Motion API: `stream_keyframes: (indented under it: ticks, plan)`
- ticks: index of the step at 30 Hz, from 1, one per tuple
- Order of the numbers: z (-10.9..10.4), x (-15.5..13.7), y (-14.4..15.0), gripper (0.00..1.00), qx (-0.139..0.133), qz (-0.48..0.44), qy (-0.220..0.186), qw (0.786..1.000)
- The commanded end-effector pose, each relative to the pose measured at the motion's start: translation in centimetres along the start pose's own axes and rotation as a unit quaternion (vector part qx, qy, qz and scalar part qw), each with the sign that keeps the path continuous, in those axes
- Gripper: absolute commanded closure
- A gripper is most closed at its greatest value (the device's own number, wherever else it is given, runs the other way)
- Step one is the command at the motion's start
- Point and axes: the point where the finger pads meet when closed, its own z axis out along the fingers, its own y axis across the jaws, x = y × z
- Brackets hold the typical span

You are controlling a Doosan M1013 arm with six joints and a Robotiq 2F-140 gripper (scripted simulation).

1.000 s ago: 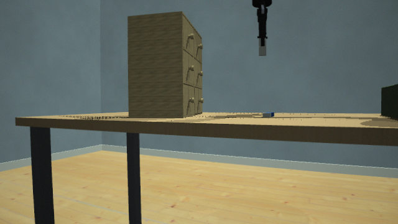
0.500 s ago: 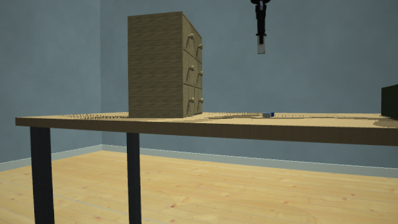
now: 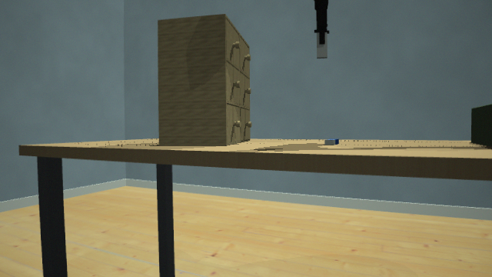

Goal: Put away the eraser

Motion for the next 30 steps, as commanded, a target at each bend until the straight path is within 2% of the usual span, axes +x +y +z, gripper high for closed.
stream_keyframes:
  ticks: [1,5,9,11,17,23,26,28,30]
  plan:
    - [0.0,0.1,-0.3,1.0,0.0,0.0,0.003,1.0]
    - [0.3,0.4,-0.3,1.0,0.0,0.0,0.019,1.0]
    - [0.9,0.9,-0.3,1.0,0.0,0.0,0.053,0.999]
    - [0.9,0.9,-0.3,1.0,0.0,0.0,0.053,0.999]
    - [2.3,2.4,-0.3,1.0,0.0,0.0,0.141,0.99]
    - [4.1,4.3,-0.3,1.0,0.0,0.0,0.247,0.969]
    - [4.6,4.9,-0.3,1.0,0.001,-0.001,0.28,0.96]
    - [4.6,4.9,-0.3,1.0,0.001,-0.001,0.28,0.96]
    - [4.9,5.2,-0.4,1.0,0.001,-0.001,0.298,0.955]
